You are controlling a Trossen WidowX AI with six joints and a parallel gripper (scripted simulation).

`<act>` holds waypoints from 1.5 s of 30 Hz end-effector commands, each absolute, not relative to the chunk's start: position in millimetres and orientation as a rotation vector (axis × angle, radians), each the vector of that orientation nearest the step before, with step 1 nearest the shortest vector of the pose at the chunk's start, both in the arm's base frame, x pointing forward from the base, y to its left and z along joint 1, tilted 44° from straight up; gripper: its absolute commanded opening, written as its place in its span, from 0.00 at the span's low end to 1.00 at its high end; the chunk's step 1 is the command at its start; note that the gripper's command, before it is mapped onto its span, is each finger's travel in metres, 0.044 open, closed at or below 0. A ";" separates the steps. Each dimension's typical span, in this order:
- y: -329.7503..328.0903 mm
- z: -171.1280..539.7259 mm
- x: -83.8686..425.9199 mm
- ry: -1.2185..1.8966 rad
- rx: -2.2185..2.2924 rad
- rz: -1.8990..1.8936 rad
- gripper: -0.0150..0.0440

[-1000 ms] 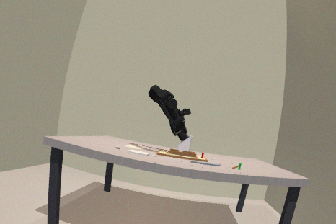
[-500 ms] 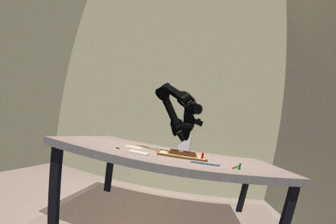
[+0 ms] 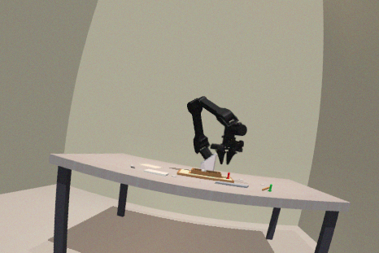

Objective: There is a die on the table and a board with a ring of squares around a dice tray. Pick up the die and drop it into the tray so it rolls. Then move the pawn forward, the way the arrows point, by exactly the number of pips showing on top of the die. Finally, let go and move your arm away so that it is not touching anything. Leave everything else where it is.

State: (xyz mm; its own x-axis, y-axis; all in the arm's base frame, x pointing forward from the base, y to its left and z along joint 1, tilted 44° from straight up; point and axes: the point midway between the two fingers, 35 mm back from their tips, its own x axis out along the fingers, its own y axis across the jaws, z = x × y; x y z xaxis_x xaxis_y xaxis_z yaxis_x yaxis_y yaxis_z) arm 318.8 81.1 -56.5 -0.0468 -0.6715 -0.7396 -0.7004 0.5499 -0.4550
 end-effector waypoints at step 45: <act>62.1 -122.8 333.5 1.662 -0.978 -0.204 0.59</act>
